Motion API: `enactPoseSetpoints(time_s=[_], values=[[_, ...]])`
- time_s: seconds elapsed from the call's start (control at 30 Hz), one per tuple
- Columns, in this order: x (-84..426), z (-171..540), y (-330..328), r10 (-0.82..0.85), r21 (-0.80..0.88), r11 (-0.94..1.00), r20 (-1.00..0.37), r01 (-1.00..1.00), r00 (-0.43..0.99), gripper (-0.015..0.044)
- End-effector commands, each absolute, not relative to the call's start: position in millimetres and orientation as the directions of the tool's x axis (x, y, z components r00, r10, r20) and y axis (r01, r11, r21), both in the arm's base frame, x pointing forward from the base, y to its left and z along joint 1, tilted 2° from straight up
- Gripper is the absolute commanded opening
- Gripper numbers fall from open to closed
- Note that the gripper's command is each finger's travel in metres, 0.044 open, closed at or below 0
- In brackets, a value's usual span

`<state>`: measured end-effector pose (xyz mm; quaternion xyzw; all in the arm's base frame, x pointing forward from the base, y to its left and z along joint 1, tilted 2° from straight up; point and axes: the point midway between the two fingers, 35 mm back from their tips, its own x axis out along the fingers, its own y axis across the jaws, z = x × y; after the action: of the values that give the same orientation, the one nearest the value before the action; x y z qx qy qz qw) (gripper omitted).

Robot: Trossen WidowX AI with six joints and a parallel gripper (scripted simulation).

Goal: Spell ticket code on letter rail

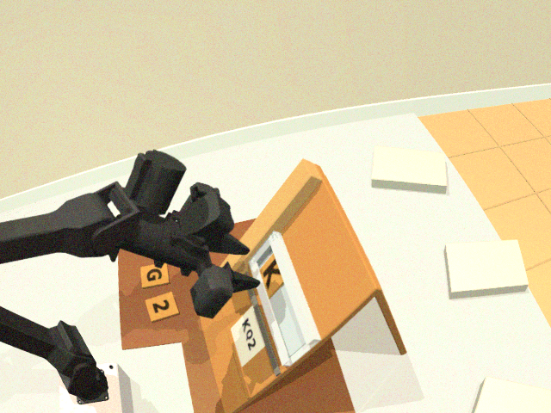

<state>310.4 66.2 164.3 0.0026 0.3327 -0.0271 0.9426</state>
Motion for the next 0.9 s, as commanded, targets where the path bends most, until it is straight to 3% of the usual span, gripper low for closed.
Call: enactPoseSetpoints(time_s=[0.0, 0.87], values=[[308.0, 166.7, 65.9, -0.050, -0.010, 0.998, -0.623, 0.057, 0.780, 0.0295], [302.1, 171.4, 65.2, -0.050, -0.010, 0.998, -0.624, 0.057, 0.780, 0.0295]])
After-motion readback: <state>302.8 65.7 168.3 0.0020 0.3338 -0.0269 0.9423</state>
